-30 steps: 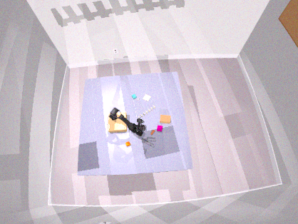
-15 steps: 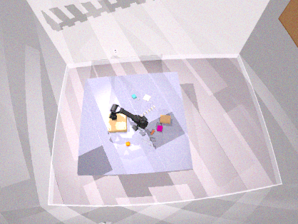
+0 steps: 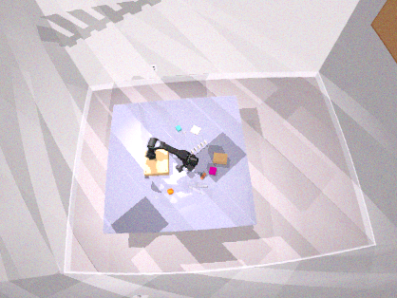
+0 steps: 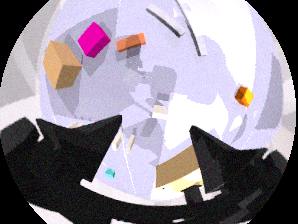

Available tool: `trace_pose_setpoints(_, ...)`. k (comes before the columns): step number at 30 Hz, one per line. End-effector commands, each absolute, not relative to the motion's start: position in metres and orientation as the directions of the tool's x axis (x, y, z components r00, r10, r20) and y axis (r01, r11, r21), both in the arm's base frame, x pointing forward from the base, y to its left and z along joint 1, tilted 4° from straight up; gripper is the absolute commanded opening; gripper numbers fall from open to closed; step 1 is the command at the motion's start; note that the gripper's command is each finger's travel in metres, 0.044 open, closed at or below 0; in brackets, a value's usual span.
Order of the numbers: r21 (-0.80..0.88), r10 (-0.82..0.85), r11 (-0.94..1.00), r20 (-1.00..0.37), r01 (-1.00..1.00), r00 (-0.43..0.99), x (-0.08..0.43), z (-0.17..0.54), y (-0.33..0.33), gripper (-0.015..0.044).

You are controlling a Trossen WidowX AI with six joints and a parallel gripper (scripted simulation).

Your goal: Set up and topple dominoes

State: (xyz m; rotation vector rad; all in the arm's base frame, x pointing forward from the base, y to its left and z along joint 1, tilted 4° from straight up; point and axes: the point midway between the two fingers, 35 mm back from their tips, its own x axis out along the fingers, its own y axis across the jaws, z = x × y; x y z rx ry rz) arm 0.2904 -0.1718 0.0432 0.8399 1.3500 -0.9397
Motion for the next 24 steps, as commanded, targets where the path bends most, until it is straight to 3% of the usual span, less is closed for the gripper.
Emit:
trace_pose_setpoints(1, -0.06, -0.056, 0.403, -0.998, 0.913, -0.041, 0.282, 0.0, -0.171, 0.044)
trace_pose_setpoints(19, -0.06, -0.056, 0.403, -0.998, 0.913, -0.041, 0.28, -0.022, -0.172, 0.044)
trace_pose_setpoints(24, -0.06, -0.056, 0.403, -0.998, 0.913, -0.041, 0.28, -0.022, -0.172, 0.0309)
